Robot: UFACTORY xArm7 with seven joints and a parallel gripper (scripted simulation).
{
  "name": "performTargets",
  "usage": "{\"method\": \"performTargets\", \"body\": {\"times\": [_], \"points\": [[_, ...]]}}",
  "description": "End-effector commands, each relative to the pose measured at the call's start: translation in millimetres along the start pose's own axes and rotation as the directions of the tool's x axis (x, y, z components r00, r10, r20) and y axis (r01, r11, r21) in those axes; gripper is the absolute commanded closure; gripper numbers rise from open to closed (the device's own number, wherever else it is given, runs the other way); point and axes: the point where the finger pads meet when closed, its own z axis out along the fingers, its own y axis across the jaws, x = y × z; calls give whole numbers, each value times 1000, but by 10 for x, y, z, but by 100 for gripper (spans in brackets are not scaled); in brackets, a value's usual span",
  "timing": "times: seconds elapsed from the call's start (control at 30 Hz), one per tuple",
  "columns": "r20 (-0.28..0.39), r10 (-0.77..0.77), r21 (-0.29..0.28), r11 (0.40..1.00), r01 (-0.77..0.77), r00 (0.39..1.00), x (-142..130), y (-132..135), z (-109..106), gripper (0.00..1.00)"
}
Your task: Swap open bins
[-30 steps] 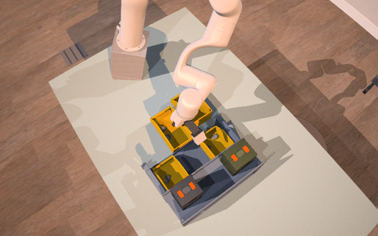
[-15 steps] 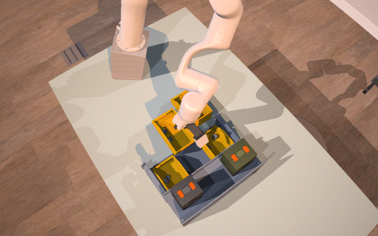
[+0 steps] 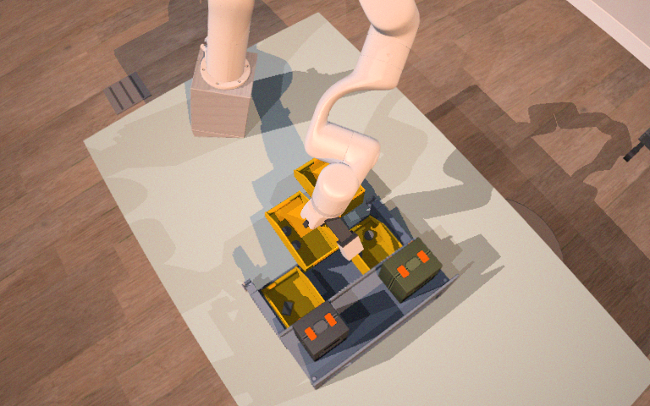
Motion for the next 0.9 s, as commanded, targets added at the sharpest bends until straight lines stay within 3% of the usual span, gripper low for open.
{"method": "performTargets", "body": {"times": [0.0,0.87], "points": [[-3,1,0,1000,-1,1000,70,6,-27,100],[-3,1,0,1000,-1,1000,303,6,-73,100]]}}
